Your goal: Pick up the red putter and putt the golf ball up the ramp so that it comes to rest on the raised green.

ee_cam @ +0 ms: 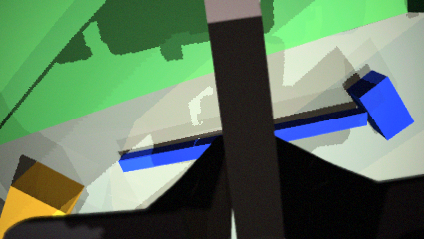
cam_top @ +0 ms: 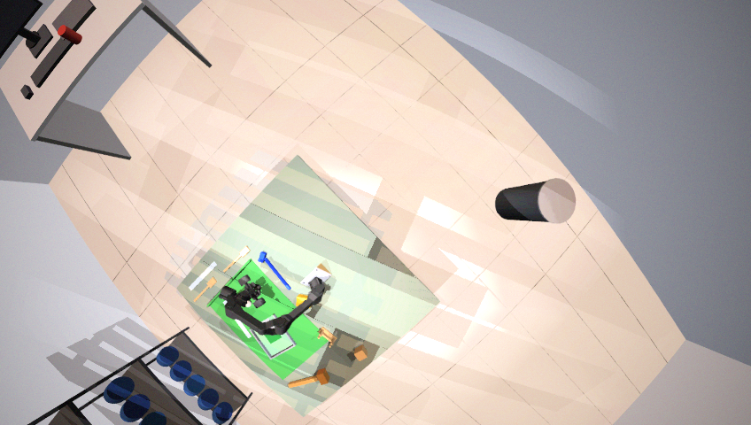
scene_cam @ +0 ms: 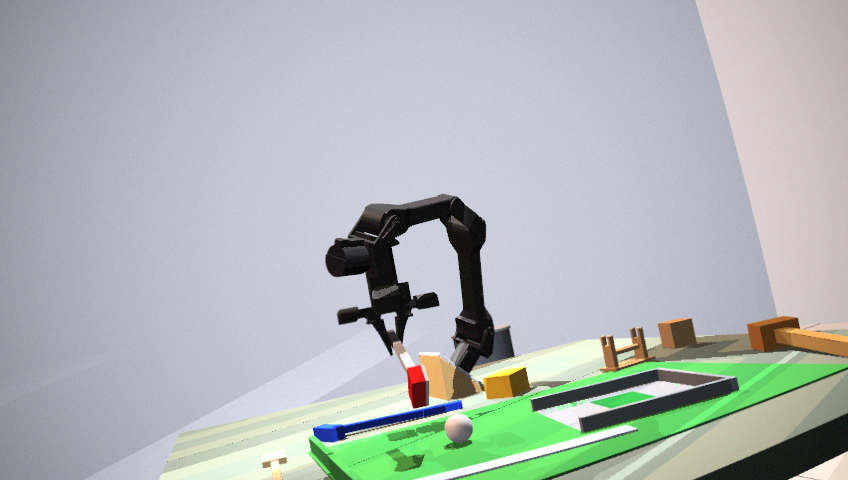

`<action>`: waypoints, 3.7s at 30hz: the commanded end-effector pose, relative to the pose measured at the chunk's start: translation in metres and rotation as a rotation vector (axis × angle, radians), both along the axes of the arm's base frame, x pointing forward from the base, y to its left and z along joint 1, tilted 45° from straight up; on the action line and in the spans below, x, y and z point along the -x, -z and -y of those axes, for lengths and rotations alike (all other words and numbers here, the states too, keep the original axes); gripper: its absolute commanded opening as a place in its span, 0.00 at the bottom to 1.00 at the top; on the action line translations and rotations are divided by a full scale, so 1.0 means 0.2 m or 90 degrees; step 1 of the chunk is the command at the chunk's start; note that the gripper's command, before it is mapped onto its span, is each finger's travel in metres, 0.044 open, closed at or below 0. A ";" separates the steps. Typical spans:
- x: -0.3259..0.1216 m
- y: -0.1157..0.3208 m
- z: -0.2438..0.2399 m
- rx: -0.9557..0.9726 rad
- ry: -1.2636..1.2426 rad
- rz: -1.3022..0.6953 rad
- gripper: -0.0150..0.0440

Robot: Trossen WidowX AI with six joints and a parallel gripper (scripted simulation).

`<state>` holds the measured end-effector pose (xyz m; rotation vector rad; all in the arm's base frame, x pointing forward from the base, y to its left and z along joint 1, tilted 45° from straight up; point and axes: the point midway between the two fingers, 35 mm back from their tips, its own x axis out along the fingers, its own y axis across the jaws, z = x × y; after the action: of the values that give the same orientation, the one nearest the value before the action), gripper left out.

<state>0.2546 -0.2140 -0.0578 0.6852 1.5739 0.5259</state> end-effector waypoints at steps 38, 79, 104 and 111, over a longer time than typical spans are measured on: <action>0.01 0.20 -0.20 -0.002 -0.003 -0.003 0.25; -0.07 -0.21 -0.55 -0.006 0.004 -0.001 0.25; -0.07 -0.34 -0.43 -0.009 0.003 -0.007 0.25; -0.07 -0.34 -0.43 -0.009 0.003 -0.007 0.25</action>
<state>0.2681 -0.1274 0.0103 0.7043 1.5831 0.5354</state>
